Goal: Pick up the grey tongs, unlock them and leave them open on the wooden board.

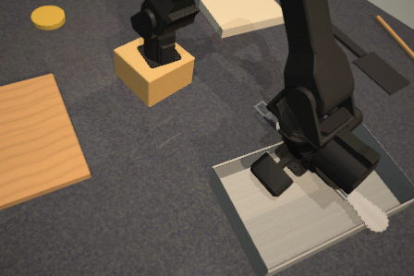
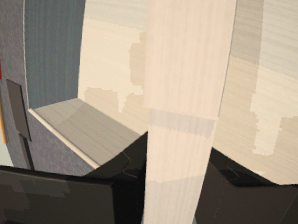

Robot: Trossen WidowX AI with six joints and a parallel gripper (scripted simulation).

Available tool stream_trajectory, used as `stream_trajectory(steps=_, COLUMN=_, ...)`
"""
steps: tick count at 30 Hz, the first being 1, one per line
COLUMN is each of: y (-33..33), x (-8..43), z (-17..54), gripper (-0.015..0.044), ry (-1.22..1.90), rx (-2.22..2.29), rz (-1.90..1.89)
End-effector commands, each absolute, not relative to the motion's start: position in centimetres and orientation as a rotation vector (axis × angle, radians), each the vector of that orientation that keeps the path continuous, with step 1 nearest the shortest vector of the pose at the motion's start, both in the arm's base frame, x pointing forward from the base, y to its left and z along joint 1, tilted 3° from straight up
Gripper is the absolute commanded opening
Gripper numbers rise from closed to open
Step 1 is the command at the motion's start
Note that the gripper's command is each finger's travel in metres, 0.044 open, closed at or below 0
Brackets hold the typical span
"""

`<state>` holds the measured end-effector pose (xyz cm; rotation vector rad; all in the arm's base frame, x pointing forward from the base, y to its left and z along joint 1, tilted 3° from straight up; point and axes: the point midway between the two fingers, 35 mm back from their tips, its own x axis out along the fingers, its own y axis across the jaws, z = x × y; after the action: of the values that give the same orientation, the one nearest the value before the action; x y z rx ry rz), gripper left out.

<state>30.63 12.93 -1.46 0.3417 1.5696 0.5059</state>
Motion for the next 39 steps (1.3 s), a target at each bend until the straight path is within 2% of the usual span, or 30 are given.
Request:
stream_trajectory(steps=1, y=13.0, x=30.7, z=-1.4, gripper=-0.0089, ry=1.569, rx=0.342, rz=0.508)
stream_trajectory(steps=4, y=13.0, x=30.9, z=0.2, gripper=-0.015, ry=1.57, rx=0.342, rz=0.507)
stream_trajectory(steps=10, y=12.8, x=30.9, z=6.3, gripper=-0.015, ry=1.575, rx=0.346, rz=0.504)
stream_trajectory(steps=22, y=12.8, x=30.8, z=6.2, gripper=-0.015, ry=1.583, rx=0.323, rz=0.483)
stream_trajectory(steps=39, y=12.9, x=30.3, z=5.9, gripper=-0.015, ry=1.594, rx=-0.052, rz=0.118)
